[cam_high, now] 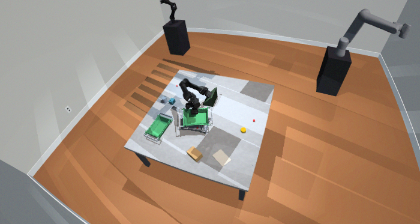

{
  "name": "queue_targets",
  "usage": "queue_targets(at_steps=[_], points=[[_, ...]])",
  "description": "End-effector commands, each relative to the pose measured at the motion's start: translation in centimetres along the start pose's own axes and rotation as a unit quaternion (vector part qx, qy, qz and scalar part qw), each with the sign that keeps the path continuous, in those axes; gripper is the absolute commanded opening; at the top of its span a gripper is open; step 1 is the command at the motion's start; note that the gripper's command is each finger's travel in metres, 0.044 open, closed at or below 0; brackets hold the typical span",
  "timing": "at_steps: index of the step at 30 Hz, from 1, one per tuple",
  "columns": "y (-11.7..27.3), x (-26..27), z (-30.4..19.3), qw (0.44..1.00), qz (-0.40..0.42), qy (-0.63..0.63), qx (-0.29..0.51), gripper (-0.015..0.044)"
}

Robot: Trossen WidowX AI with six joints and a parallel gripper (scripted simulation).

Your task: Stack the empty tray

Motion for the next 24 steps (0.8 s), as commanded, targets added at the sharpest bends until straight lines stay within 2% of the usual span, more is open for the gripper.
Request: queue_targets(at_steps=[1, 10, 24], points=[[0.4, 0.0, 0.0, 1.000, 0.007, -0.002, -0.005, 0.0000], [0.4, -1.0, 2.0, 1.000, 0.012, -0.001, -0.006, 0.0000], [0.4, -1.0, 1.9, 1.000, 0.012, -0.001, -0.006, 0.0000]])
Point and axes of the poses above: the point midway between the two fingers, 35 mm back from their tips, its own y axis back along the fingers, its own x axis across the jaws, z = x × y, the point moved 3 cm from there along y, back along the fingers, and after that the axes turned 9 degrees about y, right-handed, at the moved point
